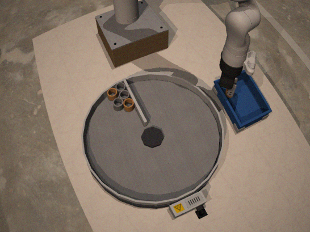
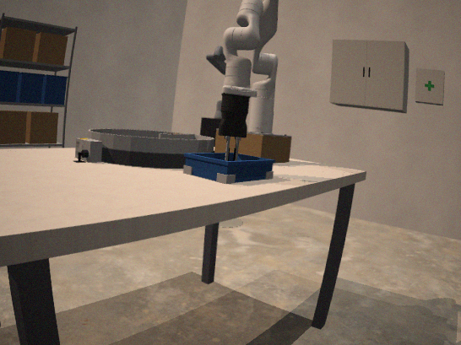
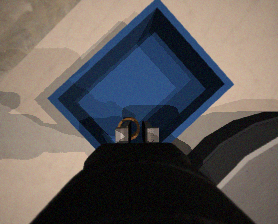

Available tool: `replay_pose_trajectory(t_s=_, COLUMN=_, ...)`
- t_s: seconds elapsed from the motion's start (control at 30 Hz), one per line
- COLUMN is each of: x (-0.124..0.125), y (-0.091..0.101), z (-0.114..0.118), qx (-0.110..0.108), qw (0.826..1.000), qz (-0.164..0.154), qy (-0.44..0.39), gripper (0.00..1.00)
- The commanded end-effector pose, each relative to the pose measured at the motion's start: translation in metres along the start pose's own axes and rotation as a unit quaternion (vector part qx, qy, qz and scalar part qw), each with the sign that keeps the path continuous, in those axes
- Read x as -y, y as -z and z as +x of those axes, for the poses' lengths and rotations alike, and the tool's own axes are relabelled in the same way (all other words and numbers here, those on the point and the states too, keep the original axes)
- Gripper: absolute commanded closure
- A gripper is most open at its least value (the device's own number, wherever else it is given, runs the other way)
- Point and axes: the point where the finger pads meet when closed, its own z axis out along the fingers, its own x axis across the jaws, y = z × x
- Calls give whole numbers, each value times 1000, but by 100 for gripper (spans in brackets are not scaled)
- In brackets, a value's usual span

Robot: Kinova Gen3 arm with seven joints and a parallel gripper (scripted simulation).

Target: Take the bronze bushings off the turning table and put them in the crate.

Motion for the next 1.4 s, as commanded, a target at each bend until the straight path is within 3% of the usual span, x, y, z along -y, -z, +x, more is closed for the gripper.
replay_pose_trajectory(t_s=0.0, x=1, y=2, z=0, qx=0, qw=1000, qz=1, qy=0, gripper=58)
replay_pose_trajectory(t_s=0.53, x=1, y=7, z=0, qx=0, qw=1000, qz=1, qy=0, gripper=58)
replay_pose_trajectory(t_s=0.7, x=0, y=55, z=0, qx=0, qw=1000, qz=1, qy=0, gripper=58)
replay_pose_trajectory(t_s=1.1, x=0, y=55, z=0, qx=0, qw=1000, qz=1, qy=0, gripper=58)
replay_pose_trajectory(t_s=1.27, x=0, y=104, z=1, qx=0, qw=1000, qz=1, qy=0, gripper=58)
replay_pose_trajectory(t_s=1.37, x=0, y=104, z=1, qx=0, qw=1000, qz=1, qy=0, gripper=58)
